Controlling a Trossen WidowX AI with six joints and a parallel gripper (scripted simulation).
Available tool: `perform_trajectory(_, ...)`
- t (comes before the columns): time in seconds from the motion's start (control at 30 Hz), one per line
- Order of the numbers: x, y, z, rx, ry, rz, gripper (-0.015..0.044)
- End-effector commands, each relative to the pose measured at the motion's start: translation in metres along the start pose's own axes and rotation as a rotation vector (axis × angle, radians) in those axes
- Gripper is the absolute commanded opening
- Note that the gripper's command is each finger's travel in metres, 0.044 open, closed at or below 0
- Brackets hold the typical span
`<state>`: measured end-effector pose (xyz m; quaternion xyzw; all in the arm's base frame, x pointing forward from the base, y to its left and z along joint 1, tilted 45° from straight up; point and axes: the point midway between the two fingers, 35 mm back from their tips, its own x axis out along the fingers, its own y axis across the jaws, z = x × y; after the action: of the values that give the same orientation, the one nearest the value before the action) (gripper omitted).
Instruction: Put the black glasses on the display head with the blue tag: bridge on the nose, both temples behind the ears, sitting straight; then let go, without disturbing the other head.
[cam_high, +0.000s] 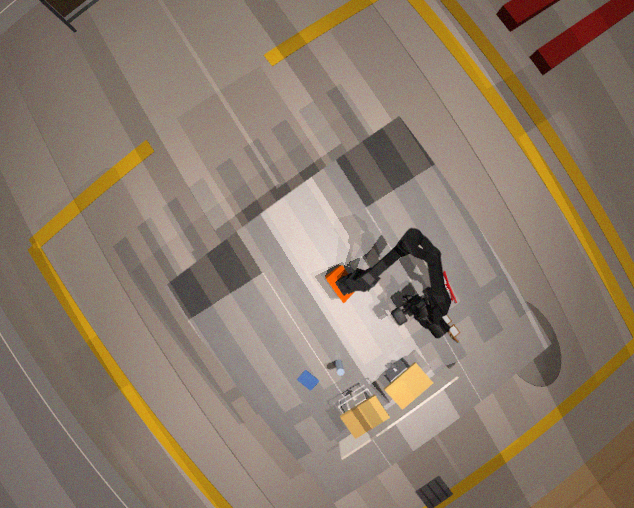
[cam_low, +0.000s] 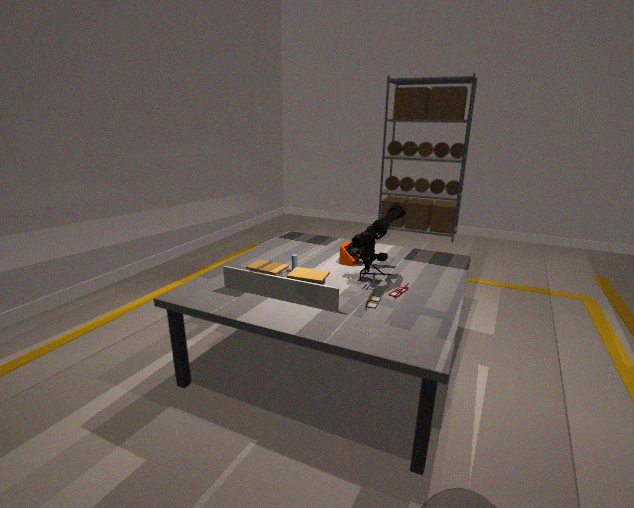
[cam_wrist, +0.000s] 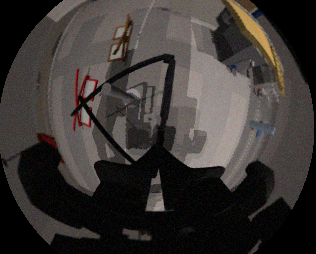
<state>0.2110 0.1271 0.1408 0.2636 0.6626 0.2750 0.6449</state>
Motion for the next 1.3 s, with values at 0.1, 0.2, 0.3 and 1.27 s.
perform_trajectory(0.1,0.0,-0.003,-0.006,0.001,0.004,0.002,0.0)
perform_trajectory(0.2,0.0,-0.004,-0.008,0.001,0.004,0.002,0.0)
perform_trajectory(0.3,0.0,-0.005,-0.009,0.001,0.005,0.001,0.0)
perform_trajectory(1.27,0.001,-0.01,-0.027,0.002,0.005,0.001,0.0)
